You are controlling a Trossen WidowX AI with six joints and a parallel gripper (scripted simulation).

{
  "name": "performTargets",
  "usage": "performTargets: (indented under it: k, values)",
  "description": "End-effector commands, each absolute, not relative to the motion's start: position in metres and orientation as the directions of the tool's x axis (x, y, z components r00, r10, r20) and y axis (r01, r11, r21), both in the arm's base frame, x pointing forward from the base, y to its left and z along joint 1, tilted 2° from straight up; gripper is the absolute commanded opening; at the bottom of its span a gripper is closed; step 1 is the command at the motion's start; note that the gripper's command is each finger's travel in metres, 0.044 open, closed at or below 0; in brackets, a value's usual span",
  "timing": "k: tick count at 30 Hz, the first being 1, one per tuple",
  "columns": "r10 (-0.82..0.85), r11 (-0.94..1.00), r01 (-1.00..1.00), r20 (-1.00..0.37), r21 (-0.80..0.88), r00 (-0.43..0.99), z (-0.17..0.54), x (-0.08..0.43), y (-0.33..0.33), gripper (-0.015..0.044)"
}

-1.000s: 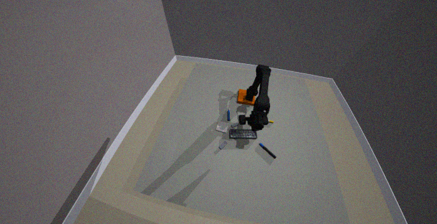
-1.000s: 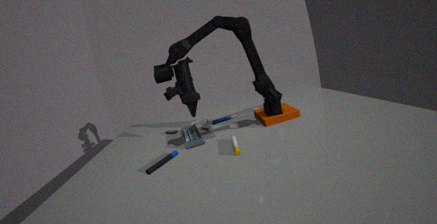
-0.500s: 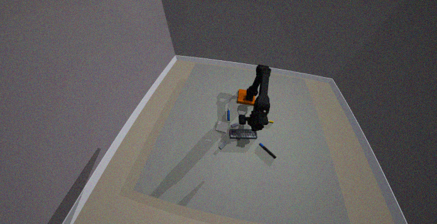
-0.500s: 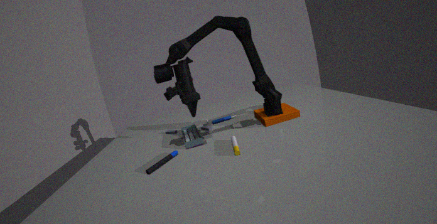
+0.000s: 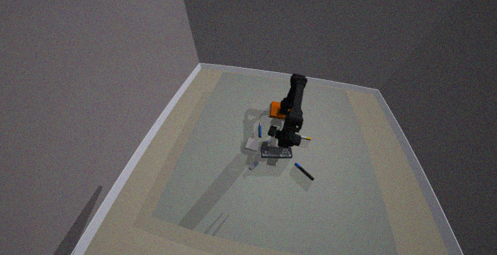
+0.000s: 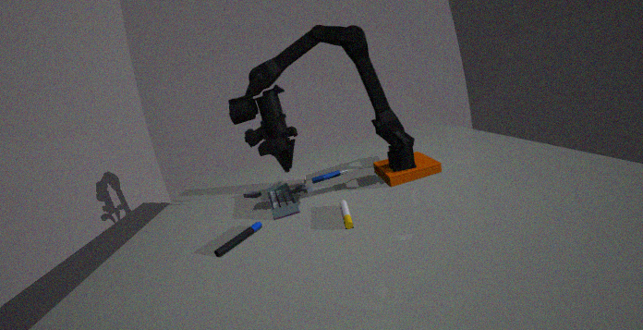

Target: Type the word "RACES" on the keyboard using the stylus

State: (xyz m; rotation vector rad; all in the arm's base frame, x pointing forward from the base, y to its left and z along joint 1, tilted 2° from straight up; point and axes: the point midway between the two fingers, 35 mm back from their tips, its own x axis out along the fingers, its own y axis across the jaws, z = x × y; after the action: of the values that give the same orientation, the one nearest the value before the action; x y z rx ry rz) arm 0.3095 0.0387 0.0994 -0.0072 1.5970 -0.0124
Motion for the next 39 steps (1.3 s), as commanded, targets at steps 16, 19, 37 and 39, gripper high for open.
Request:
performTargets:
  k: [16, 19, 37, 39]
  values:
    - [-0.152, -0.286, 0.918, -0.933, -0.275, -0.327, 0.071, 0.266, -0.078, 0.0150]
    - [-0.155, -0.439, 0.862, -0.923, -0.255, -0.352, 0.070, 0.261, -0.086, 0.0150]
    - [-0.157, -0.943, 0.334, -0.869, -0.010, -0.469, 0.065, 0.235, -0.121, 0.0150]
    - [-0.157, -0.943, 0.334, -0.869, -0.010, -0.469, 0.065, 0.235, -0.121, 0.0150]
